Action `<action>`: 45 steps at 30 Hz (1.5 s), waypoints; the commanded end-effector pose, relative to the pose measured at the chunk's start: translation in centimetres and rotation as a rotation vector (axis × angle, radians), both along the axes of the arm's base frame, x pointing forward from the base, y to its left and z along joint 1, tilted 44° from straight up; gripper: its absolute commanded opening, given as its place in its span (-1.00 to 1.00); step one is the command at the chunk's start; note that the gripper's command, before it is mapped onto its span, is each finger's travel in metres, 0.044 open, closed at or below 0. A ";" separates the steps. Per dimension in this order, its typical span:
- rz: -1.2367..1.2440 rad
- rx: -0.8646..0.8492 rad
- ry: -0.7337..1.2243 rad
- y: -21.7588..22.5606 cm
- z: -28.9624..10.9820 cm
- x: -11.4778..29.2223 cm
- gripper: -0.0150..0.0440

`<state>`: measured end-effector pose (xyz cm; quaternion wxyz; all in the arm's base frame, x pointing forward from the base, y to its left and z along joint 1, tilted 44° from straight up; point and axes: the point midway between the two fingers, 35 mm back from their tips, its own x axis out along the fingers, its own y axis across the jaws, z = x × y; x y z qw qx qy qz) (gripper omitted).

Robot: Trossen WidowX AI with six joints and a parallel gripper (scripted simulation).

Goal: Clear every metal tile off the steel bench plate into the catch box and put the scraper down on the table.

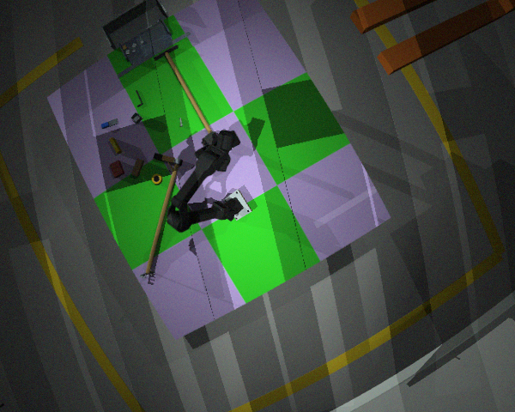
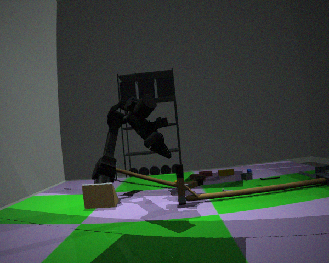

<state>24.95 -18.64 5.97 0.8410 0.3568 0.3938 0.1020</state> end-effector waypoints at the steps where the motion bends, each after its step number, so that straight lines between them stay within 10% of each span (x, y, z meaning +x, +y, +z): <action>1: 0.000 0.007 0.002 0.9 -0.8 0.1 1.00; 45: 0.000 0.004 0.005 4.3 -5.3 4.0 1.00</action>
